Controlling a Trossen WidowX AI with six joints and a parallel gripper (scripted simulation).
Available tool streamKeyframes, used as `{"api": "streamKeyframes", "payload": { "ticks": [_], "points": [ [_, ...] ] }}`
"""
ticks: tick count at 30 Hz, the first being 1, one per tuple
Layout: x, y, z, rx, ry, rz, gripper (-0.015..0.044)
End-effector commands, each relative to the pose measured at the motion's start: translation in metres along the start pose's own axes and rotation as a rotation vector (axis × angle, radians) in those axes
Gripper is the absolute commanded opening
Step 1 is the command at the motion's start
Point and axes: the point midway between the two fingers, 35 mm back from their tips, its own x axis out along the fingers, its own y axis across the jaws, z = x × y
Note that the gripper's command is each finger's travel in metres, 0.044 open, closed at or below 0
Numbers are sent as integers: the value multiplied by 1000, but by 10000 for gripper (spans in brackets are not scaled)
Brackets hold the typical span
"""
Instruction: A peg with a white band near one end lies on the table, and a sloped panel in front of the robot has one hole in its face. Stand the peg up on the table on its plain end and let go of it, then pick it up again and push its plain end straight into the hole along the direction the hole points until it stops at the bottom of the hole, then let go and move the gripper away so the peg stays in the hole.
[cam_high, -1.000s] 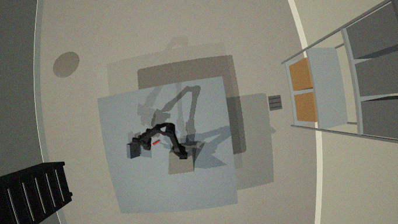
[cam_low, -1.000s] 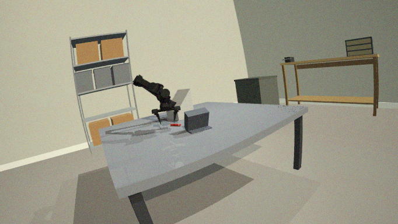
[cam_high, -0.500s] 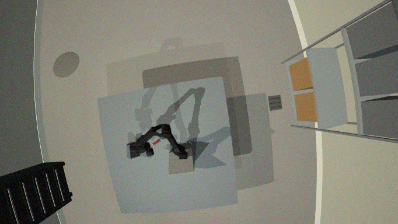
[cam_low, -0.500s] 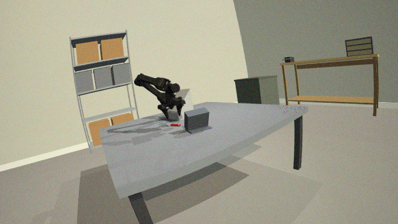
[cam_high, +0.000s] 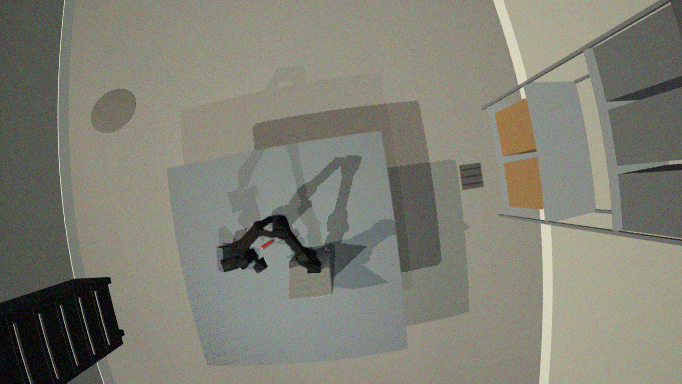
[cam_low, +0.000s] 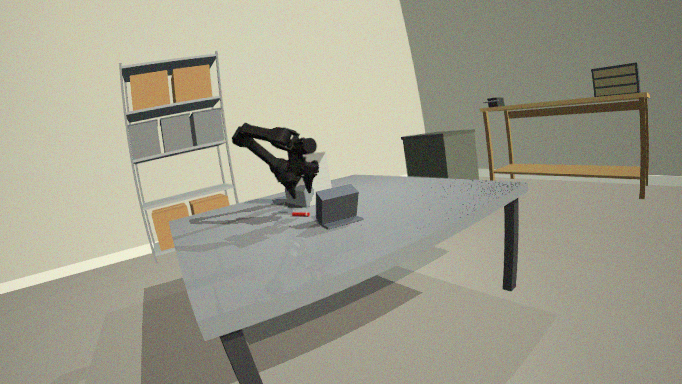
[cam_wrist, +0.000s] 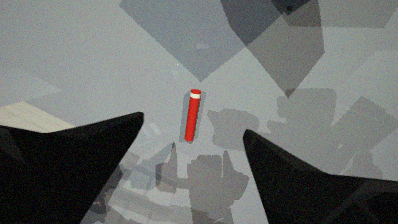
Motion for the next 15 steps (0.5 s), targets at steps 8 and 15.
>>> {"api": "streamKeyframes", "payload": {
  "ticks": [8, 15],
  "points": [
    [13, 3, 2, -21, 7, 8, 440],
    [25, 3, 3, -21, 7, 9, 440]
  ]
}}
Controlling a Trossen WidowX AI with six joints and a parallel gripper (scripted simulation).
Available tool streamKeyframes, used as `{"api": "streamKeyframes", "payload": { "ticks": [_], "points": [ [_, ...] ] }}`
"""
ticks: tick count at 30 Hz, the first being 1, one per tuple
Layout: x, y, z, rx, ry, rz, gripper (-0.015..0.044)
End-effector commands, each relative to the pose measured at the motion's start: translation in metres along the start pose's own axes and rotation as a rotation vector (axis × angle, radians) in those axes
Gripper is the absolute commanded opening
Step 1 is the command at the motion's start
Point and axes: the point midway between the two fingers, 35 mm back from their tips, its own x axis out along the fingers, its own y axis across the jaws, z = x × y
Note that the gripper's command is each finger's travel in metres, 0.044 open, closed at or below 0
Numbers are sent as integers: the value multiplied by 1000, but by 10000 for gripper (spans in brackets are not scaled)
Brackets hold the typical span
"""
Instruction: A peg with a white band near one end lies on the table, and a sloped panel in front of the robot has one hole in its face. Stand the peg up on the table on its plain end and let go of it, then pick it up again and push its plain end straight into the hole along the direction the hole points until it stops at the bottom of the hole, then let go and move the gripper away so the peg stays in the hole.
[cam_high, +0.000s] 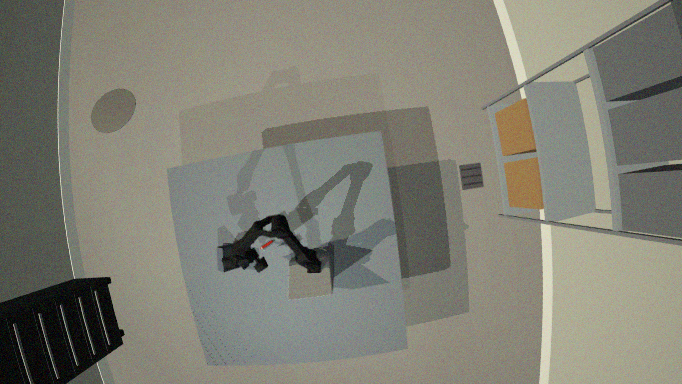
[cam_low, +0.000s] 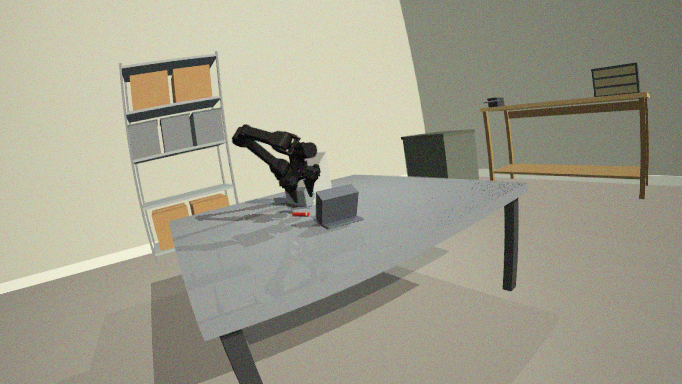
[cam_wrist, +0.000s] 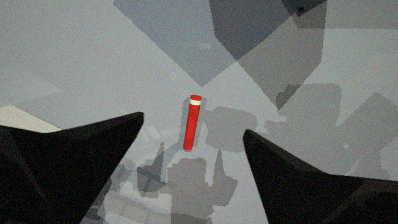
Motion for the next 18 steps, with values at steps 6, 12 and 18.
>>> {"api": "streamKeyframes", "payload": {
  "ticks": [6, 12, 18],
  "points": [
    [19, 2, 0, -8, 10, 7, 440],
    [28, 2, -1, -8, 10, 6, 440],
    [38, 2, -1, -8, 10, 5, 440]
  ]
}}
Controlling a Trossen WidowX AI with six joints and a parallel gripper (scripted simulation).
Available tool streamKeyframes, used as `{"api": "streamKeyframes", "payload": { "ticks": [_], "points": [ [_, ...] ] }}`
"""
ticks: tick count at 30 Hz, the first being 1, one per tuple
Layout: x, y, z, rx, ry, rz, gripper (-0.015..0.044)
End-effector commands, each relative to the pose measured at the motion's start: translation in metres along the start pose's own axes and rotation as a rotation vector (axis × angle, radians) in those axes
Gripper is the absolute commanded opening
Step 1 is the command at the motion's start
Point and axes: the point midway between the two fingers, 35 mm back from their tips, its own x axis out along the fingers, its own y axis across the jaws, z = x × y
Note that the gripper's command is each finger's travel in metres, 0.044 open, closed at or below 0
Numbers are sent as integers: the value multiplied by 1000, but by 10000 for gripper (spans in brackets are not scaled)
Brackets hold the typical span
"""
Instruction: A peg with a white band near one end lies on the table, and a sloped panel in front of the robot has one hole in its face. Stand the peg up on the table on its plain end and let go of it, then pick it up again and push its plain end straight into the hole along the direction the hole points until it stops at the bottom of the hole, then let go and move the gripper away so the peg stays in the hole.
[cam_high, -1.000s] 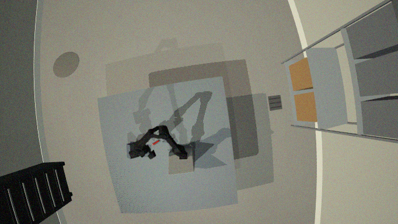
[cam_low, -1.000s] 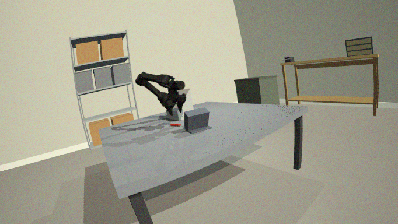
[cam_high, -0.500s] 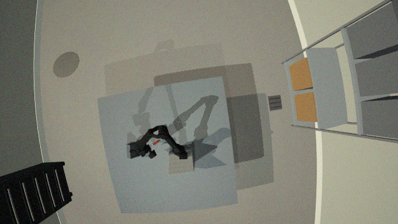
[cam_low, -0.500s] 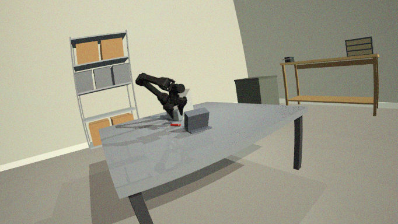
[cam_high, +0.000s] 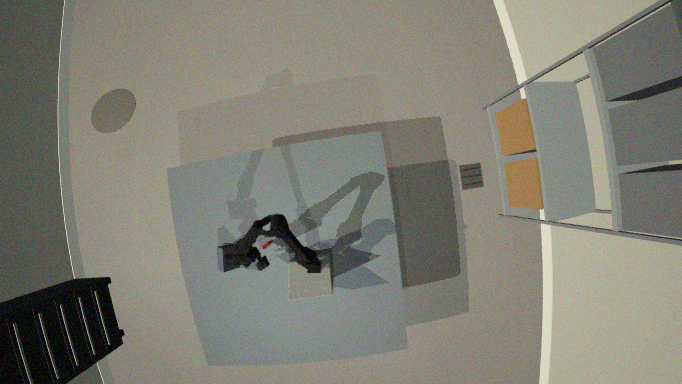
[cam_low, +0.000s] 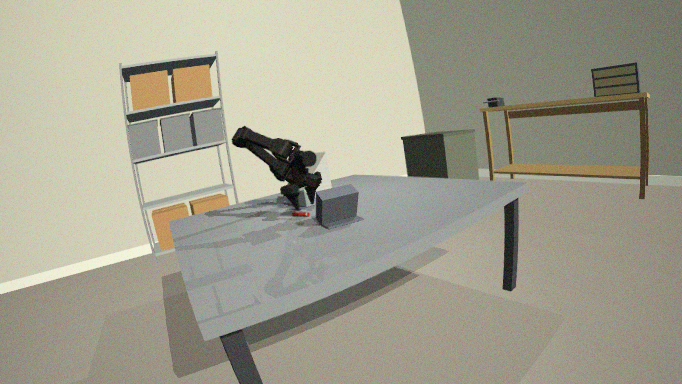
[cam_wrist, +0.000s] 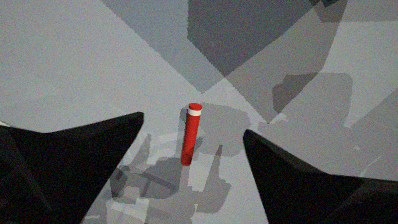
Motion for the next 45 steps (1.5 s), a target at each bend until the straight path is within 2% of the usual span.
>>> {"api": "streamKeyframes", "payload": {
  "ticks": [1, 16, 29, 39, 45],
  "points": [
    [11, 2, -2, -8, 11, 4, 440],
    [31, 2, -5, -8, 13, 0, 440],
    [31, 2, -5, -8, 13, 0, 110],
    [31, 2, -5, -8, 13, 0, 110],
    [31, 2, -5, -8, 13, 0, 70]
  ]
}}
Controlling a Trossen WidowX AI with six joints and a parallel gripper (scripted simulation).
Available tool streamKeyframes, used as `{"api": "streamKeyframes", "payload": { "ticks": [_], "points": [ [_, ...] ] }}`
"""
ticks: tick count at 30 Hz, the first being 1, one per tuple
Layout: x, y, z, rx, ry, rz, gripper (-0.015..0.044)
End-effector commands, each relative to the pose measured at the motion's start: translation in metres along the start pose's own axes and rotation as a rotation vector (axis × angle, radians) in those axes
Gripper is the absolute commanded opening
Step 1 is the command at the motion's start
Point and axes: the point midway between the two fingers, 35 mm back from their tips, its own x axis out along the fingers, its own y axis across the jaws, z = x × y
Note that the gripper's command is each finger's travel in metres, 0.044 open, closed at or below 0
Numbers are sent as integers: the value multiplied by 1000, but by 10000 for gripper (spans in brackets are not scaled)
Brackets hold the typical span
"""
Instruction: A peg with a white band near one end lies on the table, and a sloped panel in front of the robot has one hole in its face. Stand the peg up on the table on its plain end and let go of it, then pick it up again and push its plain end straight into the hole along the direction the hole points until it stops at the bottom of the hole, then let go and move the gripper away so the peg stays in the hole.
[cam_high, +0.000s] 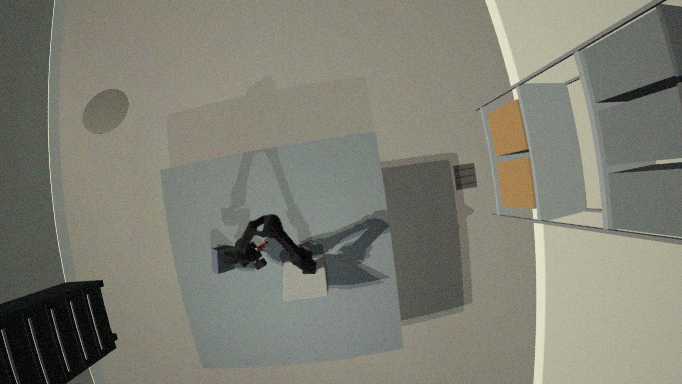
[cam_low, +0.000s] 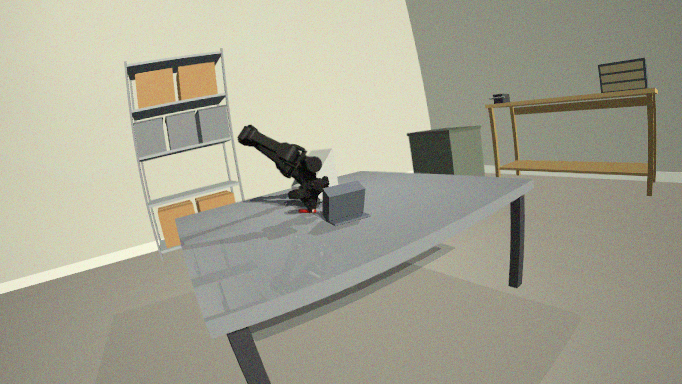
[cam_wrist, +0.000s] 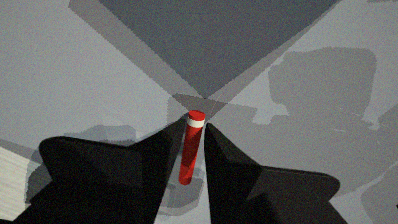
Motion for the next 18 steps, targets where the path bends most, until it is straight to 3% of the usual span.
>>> {"api": "streamKeyframes", "payload": {
  "ticks": [1, 18],
  "points": [
    [1, 0, 0, -4, 3, 1, 63],
    [-5, 0, -3, 0, -75, 1, 49]
  ]
}}
